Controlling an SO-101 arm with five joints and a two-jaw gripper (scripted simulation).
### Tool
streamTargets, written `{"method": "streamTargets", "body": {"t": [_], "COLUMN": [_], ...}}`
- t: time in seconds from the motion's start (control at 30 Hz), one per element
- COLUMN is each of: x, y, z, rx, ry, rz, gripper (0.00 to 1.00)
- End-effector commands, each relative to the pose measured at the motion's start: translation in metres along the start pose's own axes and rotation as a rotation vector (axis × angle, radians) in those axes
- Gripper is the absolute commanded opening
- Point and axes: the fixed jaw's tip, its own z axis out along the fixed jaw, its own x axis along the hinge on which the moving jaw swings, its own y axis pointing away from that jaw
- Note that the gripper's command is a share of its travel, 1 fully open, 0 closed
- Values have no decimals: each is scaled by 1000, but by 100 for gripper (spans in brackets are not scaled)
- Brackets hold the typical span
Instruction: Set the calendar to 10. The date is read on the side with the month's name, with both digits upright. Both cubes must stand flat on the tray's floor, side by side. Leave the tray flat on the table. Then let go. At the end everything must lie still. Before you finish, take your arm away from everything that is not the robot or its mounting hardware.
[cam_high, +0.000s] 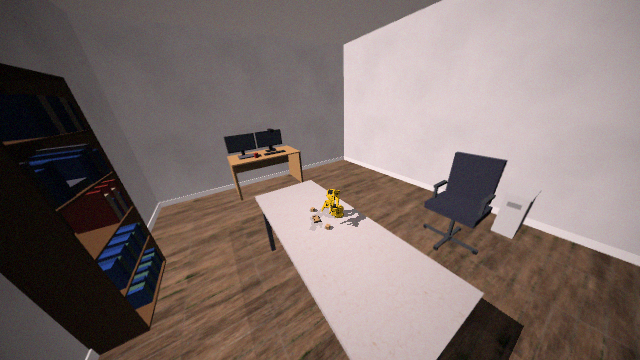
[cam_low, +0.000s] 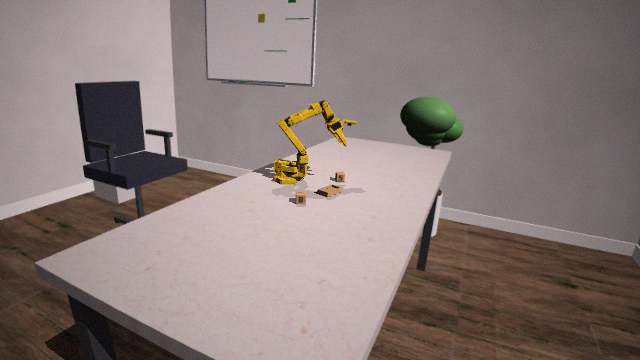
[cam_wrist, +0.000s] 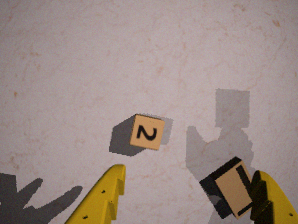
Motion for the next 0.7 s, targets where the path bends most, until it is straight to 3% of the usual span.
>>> {"method": "streamTargets", "body": {"t": [0.0, 0.27, 0.67], "x": [-2, 1, 10], "y": [-2, -3, -7], "z": [-4, -3, 1], "rx": [8, 15, 30], "ry": [-42, -41, -34], "rz": [-102, -303, -769], "gripper": [35, 35, 35]}}
